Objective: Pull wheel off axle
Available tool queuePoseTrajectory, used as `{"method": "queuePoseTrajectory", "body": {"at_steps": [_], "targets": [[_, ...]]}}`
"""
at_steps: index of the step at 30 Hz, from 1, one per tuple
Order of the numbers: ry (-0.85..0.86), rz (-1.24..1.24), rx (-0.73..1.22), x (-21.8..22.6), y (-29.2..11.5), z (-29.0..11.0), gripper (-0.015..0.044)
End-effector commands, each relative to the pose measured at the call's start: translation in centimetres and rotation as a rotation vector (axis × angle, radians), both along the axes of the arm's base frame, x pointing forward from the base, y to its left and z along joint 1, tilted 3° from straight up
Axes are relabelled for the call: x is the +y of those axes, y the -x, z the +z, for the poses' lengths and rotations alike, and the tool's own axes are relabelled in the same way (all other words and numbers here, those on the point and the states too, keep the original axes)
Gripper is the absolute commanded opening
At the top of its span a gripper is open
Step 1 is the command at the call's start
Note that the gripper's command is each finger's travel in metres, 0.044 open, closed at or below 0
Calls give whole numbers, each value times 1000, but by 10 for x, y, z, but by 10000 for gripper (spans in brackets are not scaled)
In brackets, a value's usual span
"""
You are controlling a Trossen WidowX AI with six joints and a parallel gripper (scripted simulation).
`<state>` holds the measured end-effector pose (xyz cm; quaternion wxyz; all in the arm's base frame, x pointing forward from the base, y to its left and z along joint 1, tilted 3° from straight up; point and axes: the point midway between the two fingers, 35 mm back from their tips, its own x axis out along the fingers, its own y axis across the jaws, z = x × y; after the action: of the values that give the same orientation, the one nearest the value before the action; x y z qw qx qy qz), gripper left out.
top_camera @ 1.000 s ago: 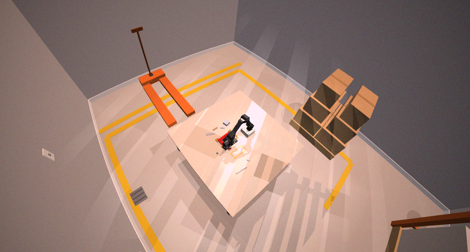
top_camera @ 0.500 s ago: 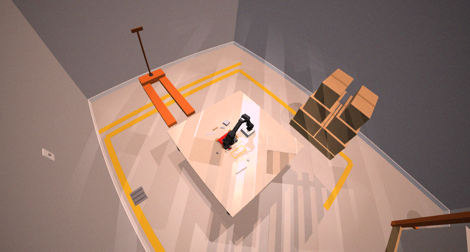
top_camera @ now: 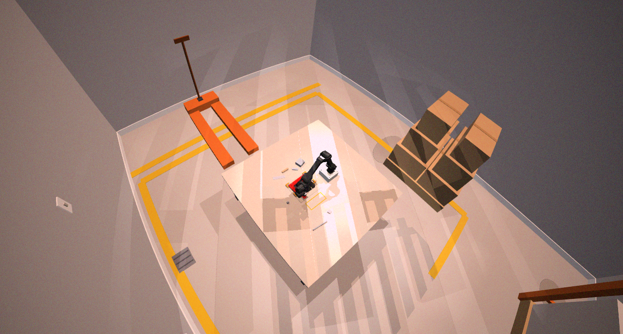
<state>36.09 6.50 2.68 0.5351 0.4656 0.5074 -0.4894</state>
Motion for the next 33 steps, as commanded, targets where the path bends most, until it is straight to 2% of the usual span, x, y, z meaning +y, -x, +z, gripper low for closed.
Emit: {"method": "queuePoseTrajectory", "body": {"at_steps": [1,27,33], "targets": [[-2,-1,-6,0,-1,6,0],[-3,0,-7,1,0,15,0],[-3,0,-7,1,1,32,0]]}}
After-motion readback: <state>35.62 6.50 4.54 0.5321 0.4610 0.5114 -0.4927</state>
